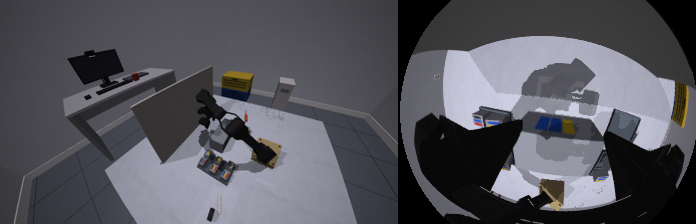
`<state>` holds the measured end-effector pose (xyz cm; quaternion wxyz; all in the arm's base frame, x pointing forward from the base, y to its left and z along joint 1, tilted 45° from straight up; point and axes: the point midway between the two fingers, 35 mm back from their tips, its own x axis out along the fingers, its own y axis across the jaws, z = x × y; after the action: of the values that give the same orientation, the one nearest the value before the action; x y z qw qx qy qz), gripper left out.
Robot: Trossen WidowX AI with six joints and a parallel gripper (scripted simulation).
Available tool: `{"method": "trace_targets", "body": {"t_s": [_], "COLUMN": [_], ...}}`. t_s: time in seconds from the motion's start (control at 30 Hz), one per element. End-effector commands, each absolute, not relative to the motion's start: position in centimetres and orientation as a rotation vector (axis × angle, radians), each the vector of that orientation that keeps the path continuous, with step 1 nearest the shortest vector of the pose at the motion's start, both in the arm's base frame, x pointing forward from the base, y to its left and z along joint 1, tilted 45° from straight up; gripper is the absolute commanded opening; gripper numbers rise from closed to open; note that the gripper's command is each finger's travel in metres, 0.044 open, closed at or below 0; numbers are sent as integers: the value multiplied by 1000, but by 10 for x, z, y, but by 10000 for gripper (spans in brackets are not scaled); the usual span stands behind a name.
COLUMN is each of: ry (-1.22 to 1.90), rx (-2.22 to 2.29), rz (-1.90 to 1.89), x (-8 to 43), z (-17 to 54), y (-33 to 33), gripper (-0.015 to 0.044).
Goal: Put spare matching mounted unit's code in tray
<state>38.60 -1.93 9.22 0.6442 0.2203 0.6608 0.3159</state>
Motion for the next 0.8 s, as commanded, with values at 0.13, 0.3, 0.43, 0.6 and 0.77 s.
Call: {"method": "trace_targets", "body": {"t_s": [0.13,0.3,0.43,0.6,0.77], "ry": [1656,1749,1802,1833,1834], "rx": [775,1034,1265,1553,1632], "rz": [379,59,-232,-605,-710], "x": [350,304,257,191,173], "z": [52,19,-6,-33,-39], "y": [-81,-126,-155,-173,-175], "gripper": [440,440,440,440,440]}}
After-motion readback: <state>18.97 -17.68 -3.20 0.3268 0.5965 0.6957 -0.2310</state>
